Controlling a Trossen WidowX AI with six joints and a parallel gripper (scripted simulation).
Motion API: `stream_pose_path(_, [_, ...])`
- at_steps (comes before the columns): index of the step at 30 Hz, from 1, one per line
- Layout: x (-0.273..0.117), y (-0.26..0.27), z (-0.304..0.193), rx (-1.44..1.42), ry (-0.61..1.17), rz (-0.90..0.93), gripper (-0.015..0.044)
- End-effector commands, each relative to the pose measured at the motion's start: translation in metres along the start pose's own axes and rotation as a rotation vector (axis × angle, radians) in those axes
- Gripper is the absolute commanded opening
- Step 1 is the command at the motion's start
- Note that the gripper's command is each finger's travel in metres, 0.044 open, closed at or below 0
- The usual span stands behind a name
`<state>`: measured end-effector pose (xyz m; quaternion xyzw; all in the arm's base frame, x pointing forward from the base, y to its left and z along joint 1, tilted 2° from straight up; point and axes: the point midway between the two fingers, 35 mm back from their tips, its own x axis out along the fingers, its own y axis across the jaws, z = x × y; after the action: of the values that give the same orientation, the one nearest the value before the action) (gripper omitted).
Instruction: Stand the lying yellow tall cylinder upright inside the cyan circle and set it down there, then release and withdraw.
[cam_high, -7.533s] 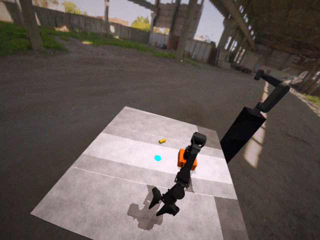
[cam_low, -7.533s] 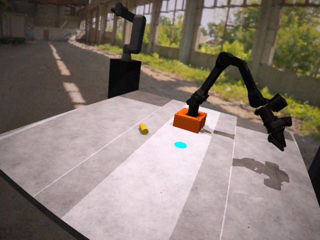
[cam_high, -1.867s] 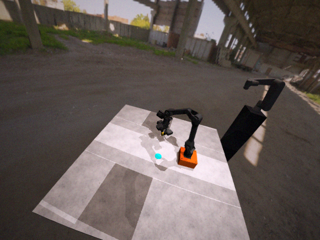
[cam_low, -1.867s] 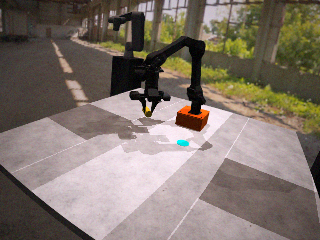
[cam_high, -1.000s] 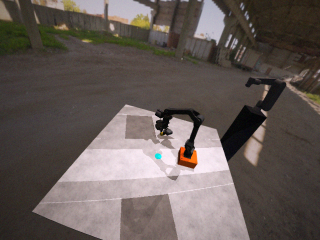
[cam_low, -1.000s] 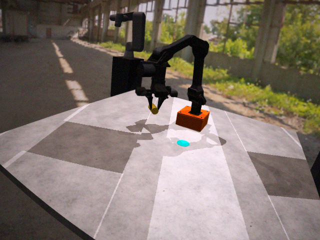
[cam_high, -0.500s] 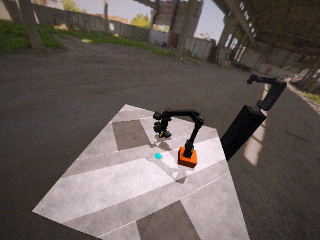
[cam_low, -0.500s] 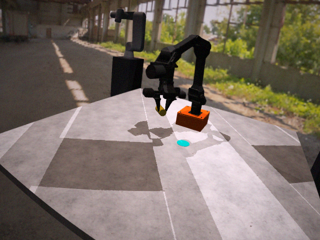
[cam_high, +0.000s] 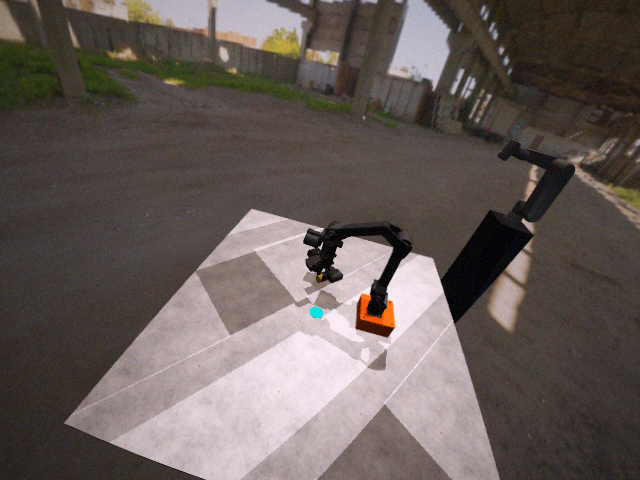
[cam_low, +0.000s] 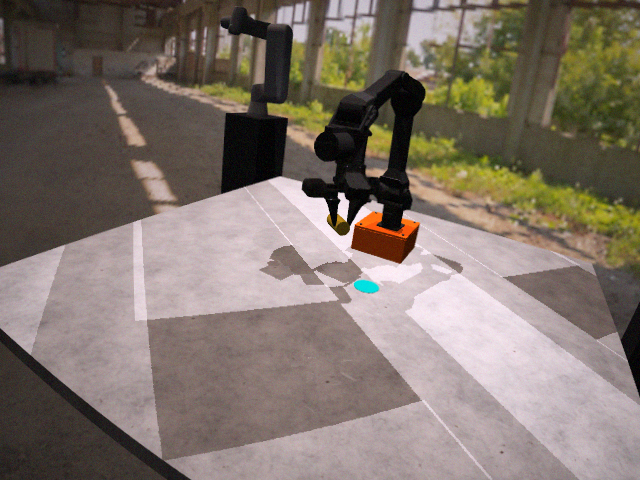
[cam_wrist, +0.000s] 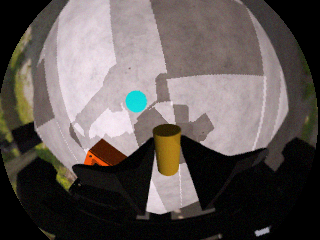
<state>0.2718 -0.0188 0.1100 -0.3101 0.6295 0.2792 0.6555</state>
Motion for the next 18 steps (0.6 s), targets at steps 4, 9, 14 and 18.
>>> stream_pose_path(4, [-0.002, 0.017, 0.01, 0.002, 0.004, 0.0, 0.0105])
stream_pose_path(9, [-0.003, 0.028, 0.017, 0.001, 0.004, 0.0, 0.0105])
stream_pose_path(14, [-0.004, 0.039, 0.024, 0.0, 0.003, 0.001, 0.0105])
stream_pose_path(18, [-0.005, 0.048, 0.028, 0.0, 0.002, 0.002, 0.0105])
